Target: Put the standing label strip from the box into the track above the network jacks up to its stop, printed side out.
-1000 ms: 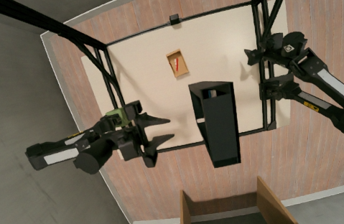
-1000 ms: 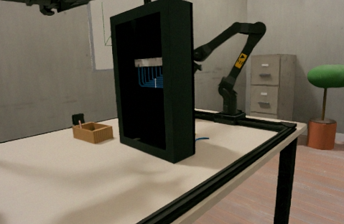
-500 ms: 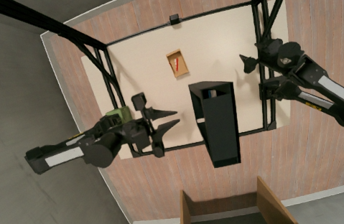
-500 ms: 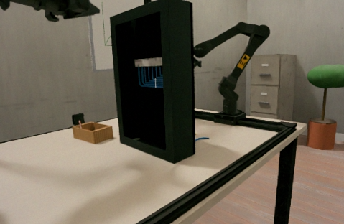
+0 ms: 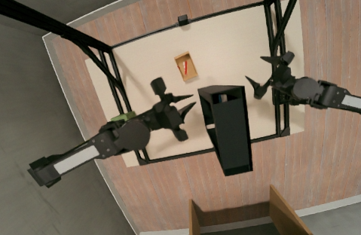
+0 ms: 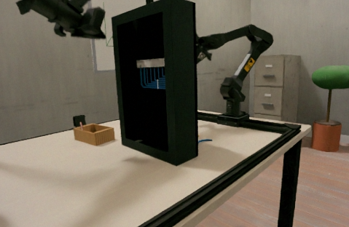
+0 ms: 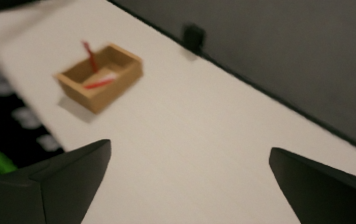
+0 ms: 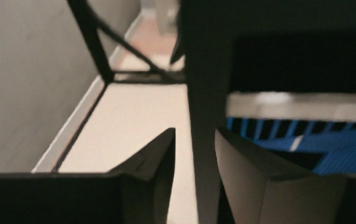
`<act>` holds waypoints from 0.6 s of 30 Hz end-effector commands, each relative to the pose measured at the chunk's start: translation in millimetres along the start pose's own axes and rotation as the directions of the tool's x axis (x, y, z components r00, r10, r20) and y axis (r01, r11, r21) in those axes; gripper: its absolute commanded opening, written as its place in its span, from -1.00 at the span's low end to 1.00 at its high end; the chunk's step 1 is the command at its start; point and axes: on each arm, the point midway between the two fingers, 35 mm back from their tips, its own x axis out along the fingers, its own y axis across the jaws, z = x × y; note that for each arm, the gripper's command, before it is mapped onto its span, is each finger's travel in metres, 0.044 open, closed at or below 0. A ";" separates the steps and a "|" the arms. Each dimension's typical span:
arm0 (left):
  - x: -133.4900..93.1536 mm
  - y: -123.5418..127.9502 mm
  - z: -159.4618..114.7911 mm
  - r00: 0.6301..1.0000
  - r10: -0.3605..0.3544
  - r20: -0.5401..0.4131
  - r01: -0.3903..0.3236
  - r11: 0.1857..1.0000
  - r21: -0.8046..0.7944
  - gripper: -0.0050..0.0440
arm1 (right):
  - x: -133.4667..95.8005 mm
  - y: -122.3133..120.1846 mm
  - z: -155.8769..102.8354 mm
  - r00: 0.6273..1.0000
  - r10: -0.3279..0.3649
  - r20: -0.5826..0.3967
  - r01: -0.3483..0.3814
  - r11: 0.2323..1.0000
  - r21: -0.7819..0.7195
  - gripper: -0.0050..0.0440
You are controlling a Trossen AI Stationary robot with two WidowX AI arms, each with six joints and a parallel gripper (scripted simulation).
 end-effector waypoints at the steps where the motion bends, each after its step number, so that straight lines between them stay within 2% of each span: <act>1: -28.5 28.8 24.9 0.993 0.059 0.104 -0.051 0.996 -0.071 1.00 | 16.3 13.6 -1.3 0.997 0.022 -0.074 -0.021 1.000 0.012 -0.39; 6: -70.4 64.7 38.9 0.963 0.172 0.207 -0.136 0.975 -0.175 1.00 | 40.0 32.1 -23.3 0.975 0.040 -0.220 -0.036 0.999 0.023 -0.39; 8: -70.4 64.7 38.9 0.963 0.172 0.207 -0.136 0.975 -0.175 1.00 | 40.0 32.1 -23.3 0.975 0.040 -0.220 -0.036 0.999 0.023 -0.39; 9: -79.7 70.8 41.0 0.954 0.196 0.226 -0.155 0.970 -0.189 1.00 | 44.4 35.9 -28.2 0.967 0.043 -0.250 -0.038 0.999 0.025 -0.39; 14: -127.9 94.0 49.0 0.896 0.319 0.308 -0.239 0.932 -0.272 1.00 | 64.1 55.2 -54.3 0.919 0.050 -0.392 -0.041 0.999 0.029 -0.39; 18: -165.3 103.3 53.0 0.839 0.412 0.356 -0.307 0.897 -0.317 1.00 | 76.7 70.1 -76.6 0.867 0.046 -0.497 -0.038 0.999 0.026 -0.39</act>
